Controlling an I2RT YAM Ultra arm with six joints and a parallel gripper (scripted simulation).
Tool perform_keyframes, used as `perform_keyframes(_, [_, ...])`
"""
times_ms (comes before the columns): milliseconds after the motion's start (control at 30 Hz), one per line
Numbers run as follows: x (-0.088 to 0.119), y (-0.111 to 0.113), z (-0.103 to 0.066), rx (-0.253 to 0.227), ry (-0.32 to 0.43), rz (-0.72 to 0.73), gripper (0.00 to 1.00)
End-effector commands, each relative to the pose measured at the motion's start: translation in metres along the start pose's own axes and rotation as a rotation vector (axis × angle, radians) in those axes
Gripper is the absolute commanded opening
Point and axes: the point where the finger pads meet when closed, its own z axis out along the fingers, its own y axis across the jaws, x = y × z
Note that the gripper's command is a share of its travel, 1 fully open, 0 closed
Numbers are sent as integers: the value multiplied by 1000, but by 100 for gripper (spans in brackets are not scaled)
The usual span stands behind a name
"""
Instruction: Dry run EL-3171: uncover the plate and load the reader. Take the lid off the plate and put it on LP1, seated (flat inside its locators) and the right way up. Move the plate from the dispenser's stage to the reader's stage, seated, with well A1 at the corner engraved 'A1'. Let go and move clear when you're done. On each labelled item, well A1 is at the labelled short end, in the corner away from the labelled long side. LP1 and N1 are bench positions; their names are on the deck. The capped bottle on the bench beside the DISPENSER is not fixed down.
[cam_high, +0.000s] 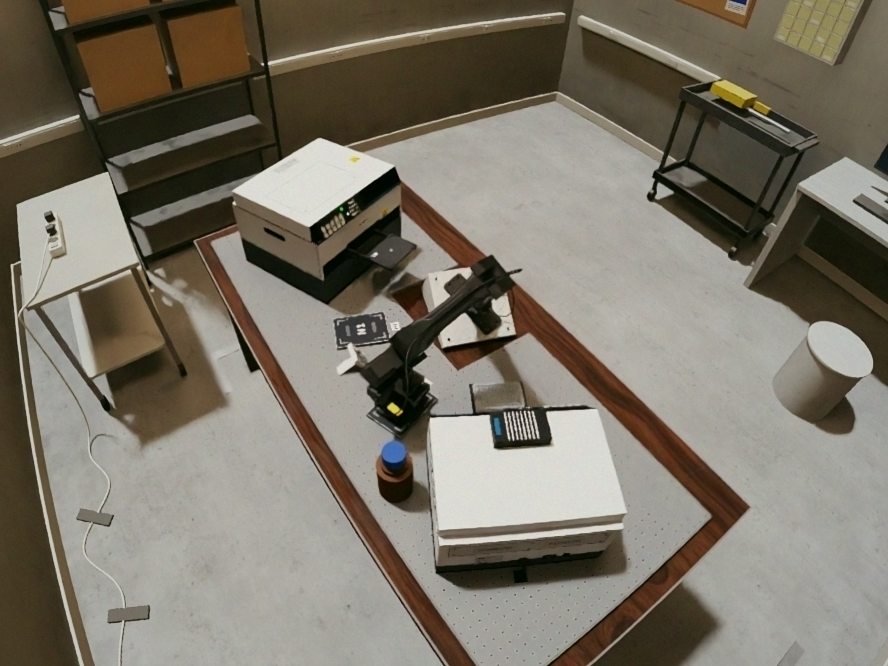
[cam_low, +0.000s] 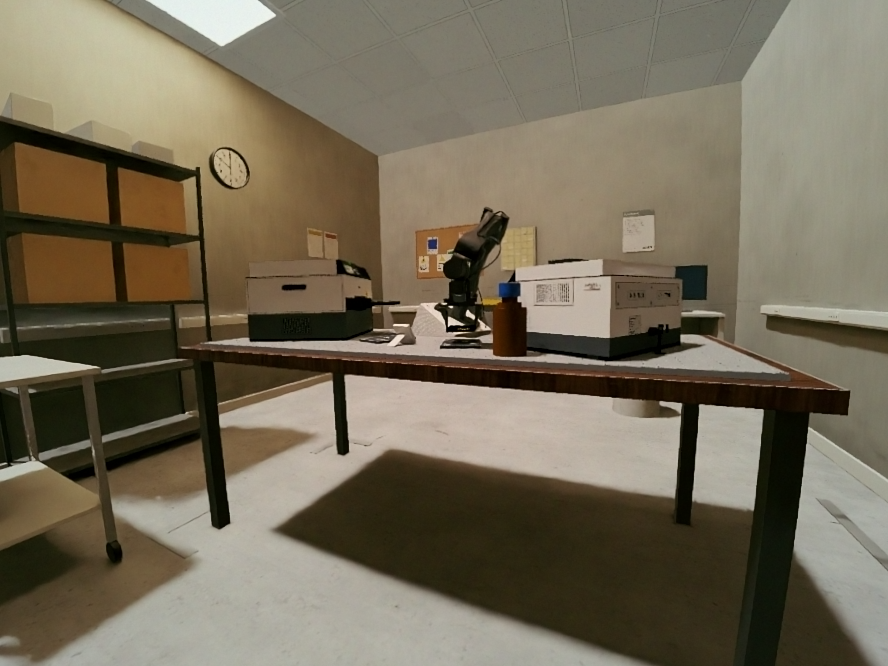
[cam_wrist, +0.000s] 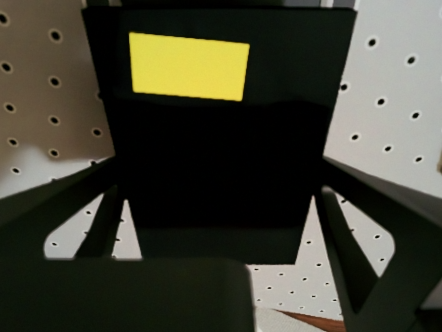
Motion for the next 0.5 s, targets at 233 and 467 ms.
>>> perform_keyframes(233, [-16,1,-3,15,-72,-14,85])
perform_keyframes(467, [-3,-7,22,13,-18,14,85])
